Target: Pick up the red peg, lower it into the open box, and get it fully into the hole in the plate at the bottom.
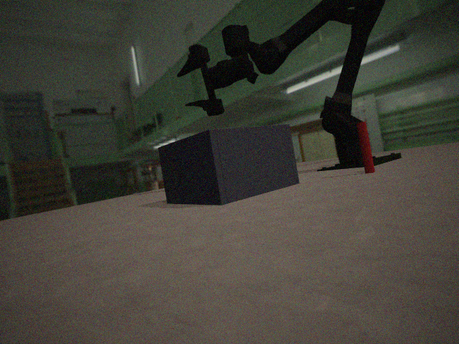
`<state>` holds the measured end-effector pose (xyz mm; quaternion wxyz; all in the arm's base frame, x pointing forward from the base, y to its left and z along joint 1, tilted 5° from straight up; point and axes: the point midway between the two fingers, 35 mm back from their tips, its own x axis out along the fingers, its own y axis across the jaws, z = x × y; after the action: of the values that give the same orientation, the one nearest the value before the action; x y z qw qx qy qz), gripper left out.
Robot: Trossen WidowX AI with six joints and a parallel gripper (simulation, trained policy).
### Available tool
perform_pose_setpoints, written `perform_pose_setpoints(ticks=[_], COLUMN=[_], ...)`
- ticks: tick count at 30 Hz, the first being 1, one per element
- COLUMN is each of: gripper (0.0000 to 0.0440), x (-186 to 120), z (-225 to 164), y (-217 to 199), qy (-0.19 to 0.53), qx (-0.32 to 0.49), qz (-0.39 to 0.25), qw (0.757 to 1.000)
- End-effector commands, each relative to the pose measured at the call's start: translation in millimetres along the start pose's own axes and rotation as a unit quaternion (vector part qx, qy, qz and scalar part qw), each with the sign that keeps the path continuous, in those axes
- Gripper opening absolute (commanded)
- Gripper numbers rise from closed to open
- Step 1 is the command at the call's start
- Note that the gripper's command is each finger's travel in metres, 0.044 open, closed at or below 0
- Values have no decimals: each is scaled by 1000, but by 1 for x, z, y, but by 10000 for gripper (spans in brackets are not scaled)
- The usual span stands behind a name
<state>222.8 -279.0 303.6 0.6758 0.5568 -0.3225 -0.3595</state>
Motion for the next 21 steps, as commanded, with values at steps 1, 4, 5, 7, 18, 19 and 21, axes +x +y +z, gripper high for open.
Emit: perform_pose_setpoints(ticks=[1, 4, 5, 7, 18, 19, 21], gripper=[424, 440, 440, 440, 440, 440, 440], x=[0, -2, -3, -7, -52, -58, -70], z=[-2, -14, -19, -30, -114, -121, -135], y=[4, 16, 20, 28, 46, 45, 42], qy=[4, 24, 32, 51, 201, 216, 245], qx=[-3, -11, -15, -24, -88, -94, -106], qz=[4, 13, 15, 19, -5, -11, -23], qw=[1000, 1000, 999, 998, 976, 972, 963])
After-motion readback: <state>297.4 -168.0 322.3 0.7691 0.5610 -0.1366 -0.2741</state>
